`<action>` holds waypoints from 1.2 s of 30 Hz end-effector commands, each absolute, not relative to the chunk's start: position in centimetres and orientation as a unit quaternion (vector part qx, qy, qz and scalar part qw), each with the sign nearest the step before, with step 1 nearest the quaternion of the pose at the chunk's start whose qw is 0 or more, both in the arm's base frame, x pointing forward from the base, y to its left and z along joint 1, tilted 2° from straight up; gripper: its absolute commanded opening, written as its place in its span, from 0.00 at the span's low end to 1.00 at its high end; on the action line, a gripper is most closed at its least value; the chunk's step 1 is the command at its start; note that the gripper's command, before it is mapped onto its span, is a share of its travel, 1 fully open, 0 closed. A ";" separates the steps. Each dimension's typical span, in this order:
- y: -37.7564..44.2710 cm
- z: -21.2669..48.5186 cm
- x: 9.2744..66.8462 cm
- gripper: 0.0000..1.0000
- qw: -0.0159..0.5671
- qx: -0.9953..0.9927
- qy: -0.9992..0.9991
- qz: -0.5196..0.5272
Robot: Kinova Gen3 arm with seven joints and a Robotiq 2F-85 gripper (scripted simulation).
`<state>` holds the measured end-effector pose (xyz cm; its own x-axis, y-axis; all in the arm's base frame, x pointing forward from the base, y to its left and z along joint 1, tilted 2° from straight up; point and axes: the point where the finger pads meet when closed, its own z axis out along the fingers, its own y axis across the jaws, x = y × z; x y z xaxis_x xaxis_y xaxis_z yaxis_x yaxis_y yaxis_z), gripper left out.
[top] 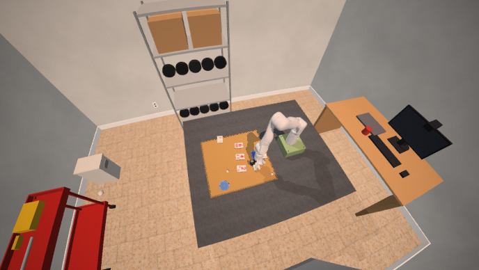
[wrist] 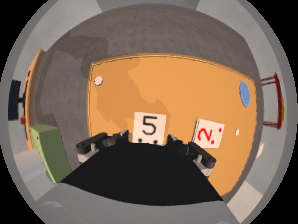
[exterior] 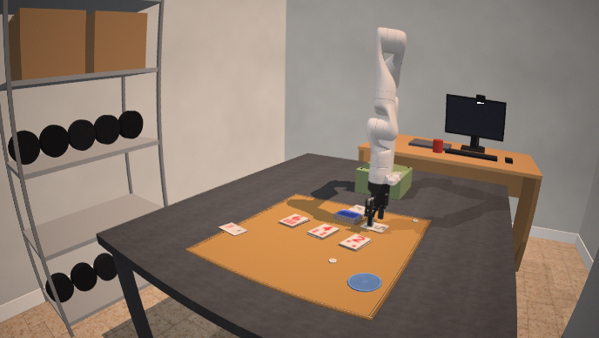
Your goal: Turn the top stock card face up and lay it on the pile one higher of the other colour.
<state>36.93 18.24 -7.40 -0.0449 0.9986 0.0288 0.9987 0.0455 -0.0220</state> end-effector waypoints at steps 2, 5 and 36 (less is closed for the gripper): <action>18.3 -7.4 37.0 0.85 0.018 -0.691 -0.723 -0.003; 18.3 -7.5 37.0 0.85 0.018 -0.691 -0.723 -0.003; 18.3 -8.3 37.0 0.85 0.018 -0.691 -0.723 -0.003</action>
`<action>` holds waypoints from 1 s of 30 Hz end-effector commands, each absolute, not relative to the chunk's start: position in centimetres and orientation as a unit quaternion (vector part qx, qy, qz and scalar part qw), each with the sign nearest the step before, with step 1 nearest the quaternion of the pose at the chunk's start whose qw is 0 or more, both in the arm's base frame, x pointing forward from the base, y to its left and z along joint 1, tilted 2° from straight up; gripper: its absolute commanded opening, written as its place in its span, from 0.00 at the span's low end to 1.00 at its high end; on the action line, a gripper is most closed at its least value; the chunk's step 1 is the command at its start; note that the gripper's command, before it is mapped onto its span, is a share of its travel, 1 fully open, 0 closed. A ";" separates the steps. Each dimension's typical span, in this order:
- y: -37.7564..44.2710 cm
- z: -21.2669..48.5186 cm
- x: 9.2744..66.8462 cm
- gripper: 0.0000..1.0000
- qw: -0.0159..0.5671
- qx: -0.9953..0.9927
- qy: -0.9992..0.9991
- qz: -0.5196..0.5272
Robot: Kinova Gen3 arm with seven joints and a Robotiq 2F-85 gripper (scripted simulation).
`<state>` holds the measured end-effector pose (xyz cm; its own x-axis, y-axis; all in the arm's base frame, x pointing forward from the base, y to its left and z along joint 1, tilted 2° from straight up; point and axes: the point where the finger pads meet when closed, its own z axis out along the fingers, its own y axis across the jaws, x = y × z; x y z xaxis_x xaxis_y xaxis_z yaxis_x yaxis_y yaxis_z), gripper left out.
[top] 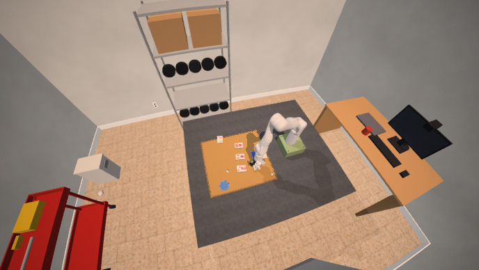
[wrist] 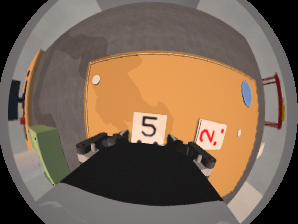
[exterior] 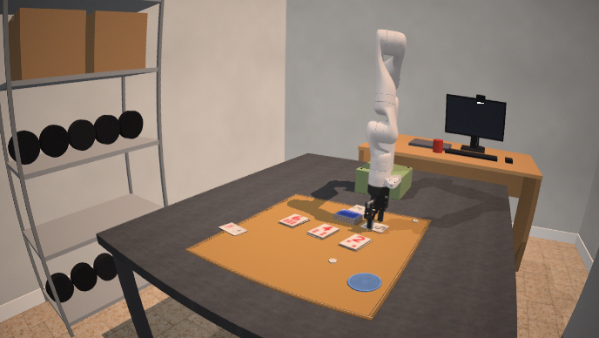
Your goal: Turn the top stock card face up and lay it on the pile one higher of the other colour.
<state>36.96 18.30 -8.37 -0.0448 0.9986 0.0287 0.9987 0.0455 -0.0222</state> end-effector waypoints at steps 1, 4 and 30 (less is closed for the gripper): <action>18.3 -8.3 37.0 0.85 0.018 -0.691 -0.723 -0.003; 18.3 -8.3 37.0 0.85 0.018 -0.691 -0.723 -0.003; 18.3 -8.6 37.0 0.85 0.018 -0.691 -0.723 -0.003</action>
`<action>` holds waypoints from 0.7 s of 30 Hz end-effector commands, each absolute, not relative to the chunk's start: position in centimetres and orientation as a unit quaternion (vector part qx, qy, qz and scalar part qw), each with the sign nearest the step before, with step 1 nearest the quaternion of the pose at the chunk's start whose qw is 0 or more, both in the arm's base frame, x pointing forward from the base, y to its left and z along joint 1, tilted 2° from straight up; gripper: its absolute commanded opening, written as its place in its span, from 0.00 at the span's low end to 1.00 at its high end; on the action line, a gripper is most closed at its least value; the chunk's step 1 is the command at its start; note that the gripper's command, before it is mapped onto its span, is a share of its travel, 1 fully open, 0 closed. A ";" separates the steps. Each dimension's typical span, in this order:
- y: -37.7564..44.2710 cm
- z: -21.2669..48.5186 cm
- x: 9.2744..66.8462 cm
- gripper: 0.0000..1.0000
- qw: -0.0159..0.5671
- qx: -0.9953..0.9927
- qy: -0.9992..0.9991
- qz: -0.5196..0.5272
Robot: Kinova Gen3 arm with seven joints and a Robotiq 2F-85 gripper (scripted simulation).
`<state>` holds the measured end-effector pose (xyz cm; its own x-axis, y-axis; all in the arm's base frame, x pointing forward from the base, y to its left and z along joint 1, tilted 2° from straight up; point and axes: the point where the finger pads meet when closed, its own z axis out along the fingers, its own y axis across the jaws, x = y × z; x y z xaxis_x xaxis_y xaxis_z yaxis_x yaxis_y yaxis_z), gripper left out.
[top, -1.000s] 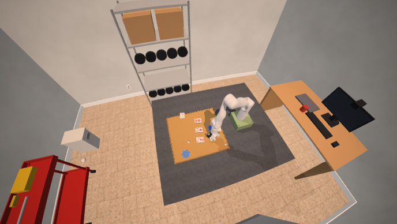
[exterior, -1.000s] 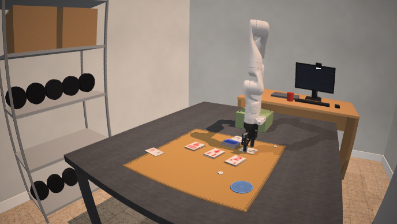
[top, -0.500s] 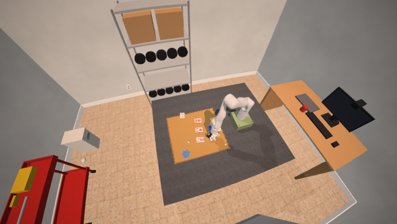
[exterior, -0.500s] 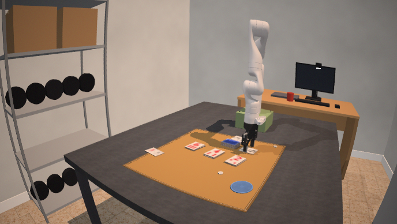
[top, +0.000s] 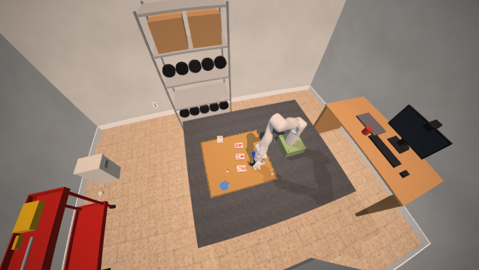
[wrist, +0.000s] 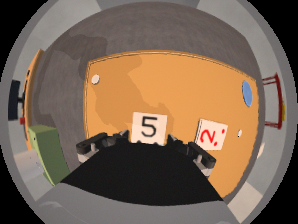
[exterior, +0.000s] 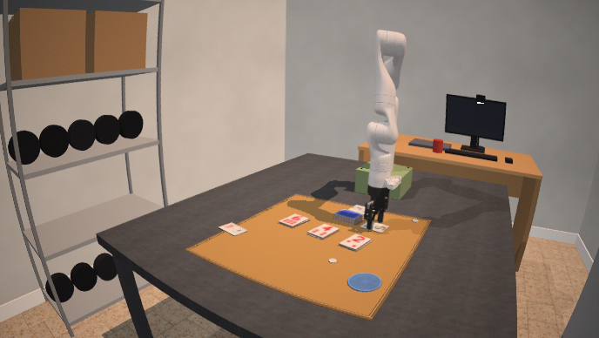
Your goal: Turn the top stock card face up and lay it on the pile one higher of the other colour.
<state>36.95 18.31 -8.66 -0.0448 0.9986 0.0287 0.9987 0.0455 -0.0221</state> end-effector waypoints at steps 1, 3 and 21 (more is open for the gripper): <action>18.3 -8.6 37.0 0.85 0.018 -0.691 -0.723 -0.003; 18.3 -8.6 37.0 0.85 0.018 -0.691 -0.723 -0.003; 18.3 -8.6 37.0 0.72 0.018 -0.691 -0.723 -0.003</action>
